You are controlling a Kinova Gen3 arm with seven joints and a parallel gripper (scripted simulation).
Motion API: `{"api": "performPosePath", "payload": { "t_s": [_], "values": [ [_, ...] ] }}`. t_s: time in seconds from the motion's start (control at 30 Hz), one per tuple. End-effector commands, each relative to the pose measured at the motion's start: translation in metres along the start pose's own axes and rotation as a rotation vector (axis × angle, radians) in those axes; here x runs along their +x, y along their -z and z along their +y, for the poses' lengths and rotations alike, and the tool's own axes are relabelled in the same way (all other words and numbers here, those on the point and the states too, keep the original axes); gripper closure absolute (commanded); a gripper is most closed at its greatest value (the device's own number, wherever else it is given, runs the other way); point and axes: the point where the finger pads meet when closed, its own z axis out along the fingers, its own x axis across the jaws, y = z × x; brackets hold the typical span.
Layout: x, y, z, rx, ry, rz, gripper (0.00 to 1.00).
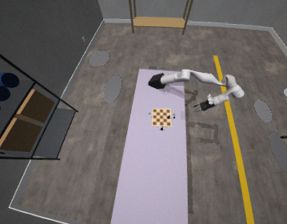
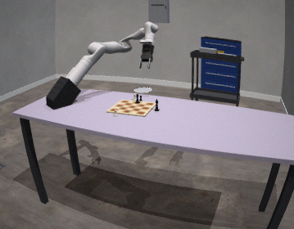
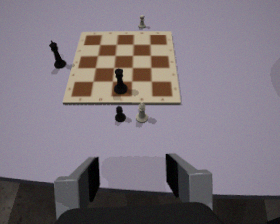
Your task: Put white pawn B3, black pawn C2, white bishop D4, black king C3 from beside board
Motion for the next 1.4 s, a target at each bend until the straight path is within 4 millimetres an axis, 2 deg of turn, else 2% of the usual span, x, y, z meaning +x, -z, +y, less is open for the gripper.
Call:
{"api": "performPosePath", "payload": {
  "t_s": [0.0, 1.07, 1.2, 1.37],
  "values": [
    [0.000, 0.000, 0.000, -0.001, -0.001, -0.001, 0.00],
    [0.000, 0.001, -0.001, -0.001, -0.001, -0.001, 0.00],
    [0.000, 0.007, -0.005, -0.001, -0.001, -0.001, 0.00],
    [-0.001, 0.030, -0.020, -0.001, -0.001, -0.001, 0.00]
  ]
}}
